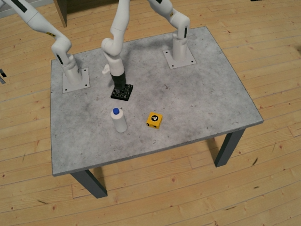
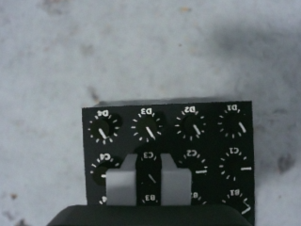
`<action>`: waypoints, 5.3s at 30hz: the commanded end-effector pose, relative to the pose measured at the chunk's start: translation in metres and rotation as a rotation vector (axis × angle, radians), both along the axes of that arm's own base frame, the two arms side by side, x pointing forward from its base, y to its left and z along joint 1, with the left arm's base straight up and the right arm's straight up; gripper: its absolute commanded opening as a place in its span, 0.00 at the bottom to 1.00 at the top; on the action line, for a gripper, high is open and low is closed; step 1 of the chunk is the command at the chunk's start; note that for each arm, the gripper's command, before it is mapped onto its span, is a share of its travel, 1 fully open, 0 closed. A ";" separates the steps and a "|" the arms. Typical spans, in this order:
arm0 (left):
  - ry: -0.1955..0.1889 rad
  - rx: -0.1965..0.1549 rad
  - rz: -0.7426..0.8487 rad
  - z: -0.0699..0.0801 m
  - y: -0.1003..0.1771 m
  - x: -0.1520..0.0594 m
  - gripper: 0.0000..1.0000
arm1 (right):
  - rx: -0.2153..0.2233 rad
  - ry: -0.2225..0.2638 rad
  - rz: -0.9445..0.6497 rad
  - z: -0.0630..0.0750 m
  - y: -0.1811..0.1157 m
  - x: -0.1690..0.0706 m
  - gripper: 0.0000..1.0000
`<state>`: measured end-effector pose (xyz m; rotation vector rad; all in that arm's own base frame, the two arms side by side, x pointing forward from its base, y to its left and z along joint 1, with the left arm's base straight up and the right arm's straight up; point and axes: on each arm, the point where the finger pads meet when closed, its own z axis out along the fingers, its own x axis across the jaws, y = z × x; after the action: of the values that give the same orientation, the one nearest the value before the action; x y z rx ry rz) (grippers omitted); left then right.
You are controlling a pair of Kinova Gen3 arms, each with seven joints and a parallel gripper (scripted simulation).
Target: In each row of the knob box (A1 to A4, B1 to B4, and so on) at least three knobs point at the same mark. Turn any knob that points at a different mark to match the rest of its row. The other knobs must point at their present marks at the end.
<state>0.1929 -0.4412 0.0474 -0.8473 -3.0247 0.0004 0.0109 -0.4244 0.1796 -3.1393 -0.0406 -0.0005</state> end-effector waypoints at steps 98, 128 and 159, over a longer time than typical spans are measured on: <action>0.009 0.011 -0.137 0.036 0.002 -0.008 0.46 | -0.002 0.000 0.000 0.001 0.000 0.000 1.00; 0.048 0.025 -1.050 0.035 0.015 -0.028 0.46 | -0.002 0.000 0.000 0.001 0.000 0.000 1.00; 0.042 -0.002 -2.175 0.047 0.014 -0.017 0.46 | -0.002 0.000 0.000 0.001 0.000 0.000 1.00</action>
<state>0.1755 -0.4261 0.0930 -3.0281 -0.6965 0.0058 0.0109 -0.4244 0.1796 -3.1393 -0.0406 -0.0005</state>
